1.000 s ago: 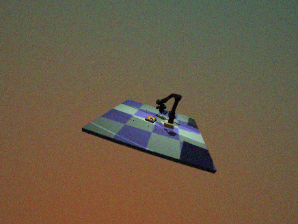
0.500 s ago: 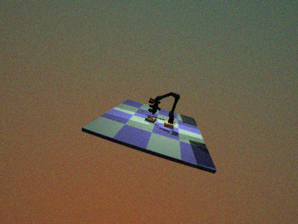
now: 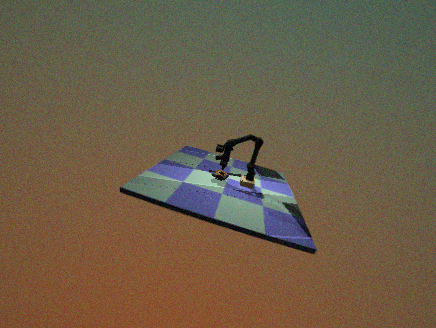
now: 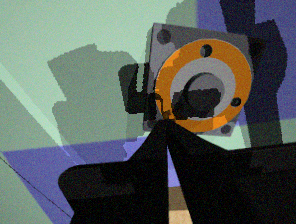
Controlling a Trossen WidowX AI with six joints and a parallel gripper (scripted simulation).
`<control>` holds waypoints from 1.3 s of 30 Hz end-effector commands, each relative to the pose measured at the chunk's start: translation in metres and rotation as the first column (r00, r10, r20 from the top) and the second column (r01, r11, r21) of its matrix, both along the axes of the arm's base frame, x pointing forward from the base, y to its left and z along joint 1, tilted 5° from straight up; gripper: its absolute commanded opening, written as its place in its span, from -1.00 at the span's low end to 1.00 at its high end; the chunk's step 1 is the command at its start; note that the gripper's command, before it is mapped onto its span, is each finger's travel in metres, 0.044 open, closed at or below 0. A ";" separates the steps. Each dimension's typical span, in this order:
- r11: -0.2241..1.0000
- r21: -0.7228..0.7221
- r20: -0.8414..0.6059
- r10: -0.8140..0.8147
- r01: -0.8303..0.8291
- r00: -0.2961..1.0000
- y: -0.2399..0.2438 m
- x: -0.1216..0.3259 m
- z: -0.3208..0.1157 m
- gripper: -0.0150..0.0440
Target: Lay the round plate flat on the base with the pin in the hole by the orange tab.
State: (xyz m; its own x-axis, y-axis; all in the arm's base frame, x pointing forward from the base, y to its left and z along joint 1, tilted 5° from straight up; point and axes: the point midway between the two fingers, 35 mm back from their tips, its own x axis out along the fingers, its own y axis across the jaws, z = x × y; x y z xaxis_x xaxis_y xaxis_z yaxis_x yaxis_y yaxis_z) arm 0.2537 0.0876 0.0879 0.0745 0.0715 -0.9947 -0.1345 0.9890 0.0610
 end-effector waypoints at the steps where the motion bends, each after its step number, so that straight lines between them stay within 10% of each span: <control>1: 1.000 0.000 -0.010 0.011 -0.011 1.000 0.002 0.000 -0.015 -0.49; 39: 1.000 0.000 -0.012 0.011 -0.011 1.000 -0.008 -0.022 -0.048 -0.49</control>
State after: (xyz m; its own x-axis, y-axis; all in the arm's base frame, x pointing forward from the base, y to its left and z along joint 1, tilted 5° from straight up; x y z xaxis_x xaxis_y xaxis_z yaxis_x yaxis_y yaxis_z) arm 0.2402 0.0827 0.0436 0.0831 0.0808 -0.9933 -0.1413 0.9876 0.0686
